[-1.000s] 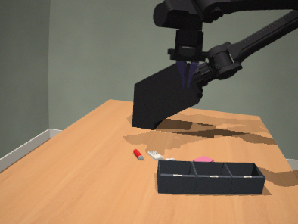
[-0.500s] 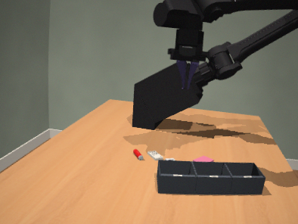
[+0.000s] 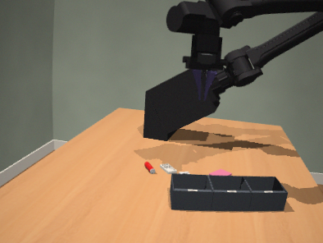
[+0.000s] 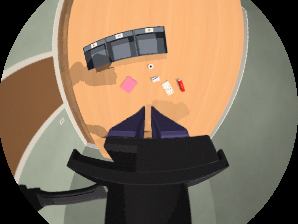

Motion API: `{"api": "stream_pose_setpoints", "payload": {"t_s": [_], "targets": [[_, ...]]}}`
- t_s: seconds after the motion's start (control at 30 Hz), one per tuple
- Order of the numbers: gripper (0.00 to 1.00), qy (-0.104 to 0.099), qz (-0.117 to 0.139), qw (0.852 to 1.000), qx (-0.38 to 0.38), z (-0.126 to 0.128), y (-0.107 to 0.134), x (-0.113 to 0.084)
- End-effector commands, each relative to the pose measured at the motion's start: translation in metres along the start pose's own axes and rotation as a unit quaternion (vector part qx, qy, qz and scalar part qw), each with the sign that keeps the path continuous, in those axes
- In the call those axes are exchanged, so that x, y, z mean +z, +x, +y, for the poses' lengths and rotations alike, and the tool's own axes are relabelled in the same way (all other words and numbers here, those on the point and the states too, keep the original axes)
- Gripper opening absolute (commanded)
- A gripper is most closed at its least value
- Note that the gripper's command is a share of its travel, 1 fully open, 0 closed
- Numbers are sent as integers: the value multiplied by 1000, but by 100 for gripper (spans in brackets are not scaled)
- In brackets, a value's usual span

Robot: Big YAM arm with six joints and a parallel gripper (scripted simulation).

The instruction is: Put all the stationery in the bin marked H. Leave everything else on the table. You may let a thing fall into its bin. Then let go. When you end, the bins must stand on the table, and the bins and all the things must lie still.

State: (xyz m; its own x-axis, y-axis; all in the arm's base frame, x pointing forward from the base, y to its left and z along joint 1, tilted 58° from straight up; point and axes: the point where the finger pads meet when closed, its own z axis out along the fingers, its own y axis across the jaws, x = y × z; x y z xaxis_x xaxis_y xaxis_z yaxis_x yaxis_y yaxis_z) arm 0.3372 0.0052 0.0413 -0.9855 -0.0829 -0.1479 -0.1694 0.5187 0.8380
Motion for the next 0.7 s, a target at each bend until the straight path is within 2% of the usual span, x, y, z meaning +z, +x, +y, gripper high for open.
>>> {"api": "stream_pose_setpoints", "payload": {"t_s": [0.0,0.2,0.27,0.63,0.67], "targets": [[9,9,4,997,-79,-3,-37,21],[9,7,5,997,-81,-3,-68,61],[9,7,5,997,-81,-3,-68,61],[9,5,7,997,-78,-4,-125,134],[9,6,7,997,-78,-5,-125,134]]}}
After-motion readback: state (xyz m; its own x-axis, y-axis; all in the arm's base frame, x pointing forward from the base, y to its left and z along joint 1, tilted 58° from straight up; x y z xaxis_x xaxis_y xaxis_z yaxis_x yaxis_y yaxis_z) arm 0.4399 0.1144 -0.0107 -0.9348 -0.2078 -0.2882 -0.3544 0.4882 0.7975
